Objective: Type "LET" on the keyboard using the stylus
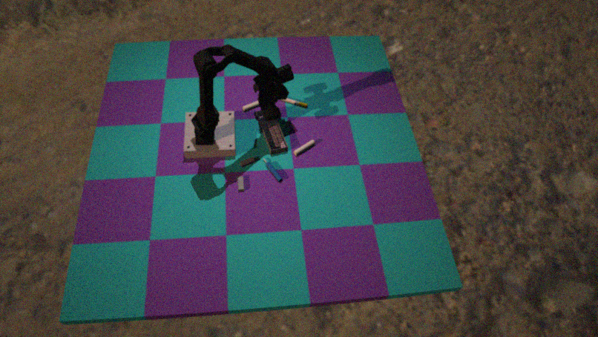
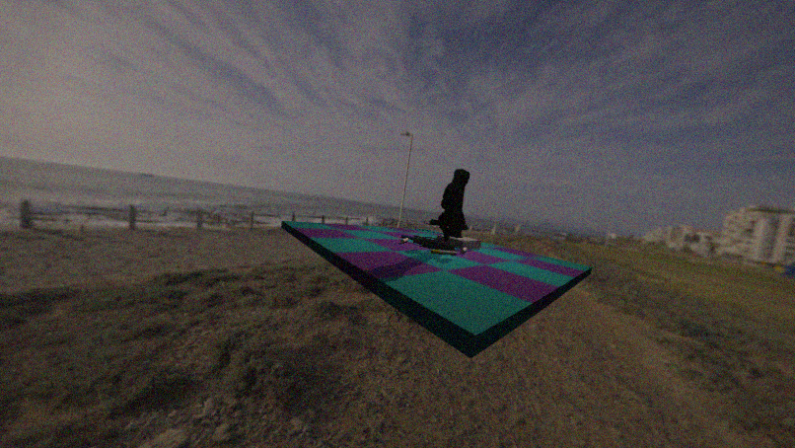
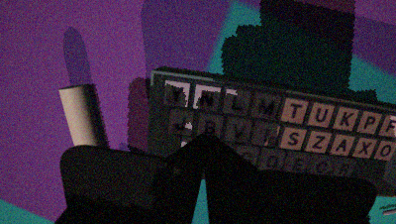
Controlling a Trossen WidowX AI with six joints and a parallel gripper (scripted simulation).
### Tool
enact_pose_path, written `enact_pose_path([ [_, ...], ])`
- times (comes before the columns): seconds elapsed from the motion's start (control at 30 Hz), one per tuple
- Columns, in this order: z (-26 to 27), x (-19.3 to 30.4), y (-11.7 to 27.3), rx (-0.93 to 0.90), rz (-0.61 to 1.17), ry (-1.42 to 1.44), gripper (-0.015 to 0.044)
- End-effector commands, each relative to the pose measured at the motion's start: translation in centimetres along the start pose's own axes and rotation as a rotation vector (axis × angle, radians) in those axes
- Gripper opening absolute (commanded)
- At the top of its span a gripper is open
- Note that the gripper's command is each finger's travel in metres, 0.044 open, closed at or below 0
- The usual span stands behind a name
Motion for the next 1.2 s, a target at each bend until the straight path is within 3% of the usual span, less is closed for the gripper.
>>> enact_pose_path([
  [0.0, 0.2, -0.1, 0.2, 0.016, 0.019, -0.002, 0.0000],
  [0.2, 0.0, -0.1, 0.2, 0.016, 0.019, -0.002, 0.0000],
  [0.43, -6.5, -0.7, 0.3, 0.022, 0.018, -0.002, 0.0000],
  [0.83, -6.9, -0.7, 0.3, 0.022, 0.018, -0.002, 0.0000],
  [1.03, -12.8, -1.3, 0.5, 0.027, 0.018, -0.001, 0.0000],
  [1.17, -13.5, -1.2, 0.5, 0.028, 0.018, -0.001, 0.0000],
])
Point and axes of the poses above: the point midway between the two fingers, 35 mm back from their tips, its own y axis back along the fingers, its own z axis across the jaws, x = y × z, the point moved 3 cm from there along y, back along the fingers, and after that the axes turned 5 degrees about -y, right-handed, at the moved point
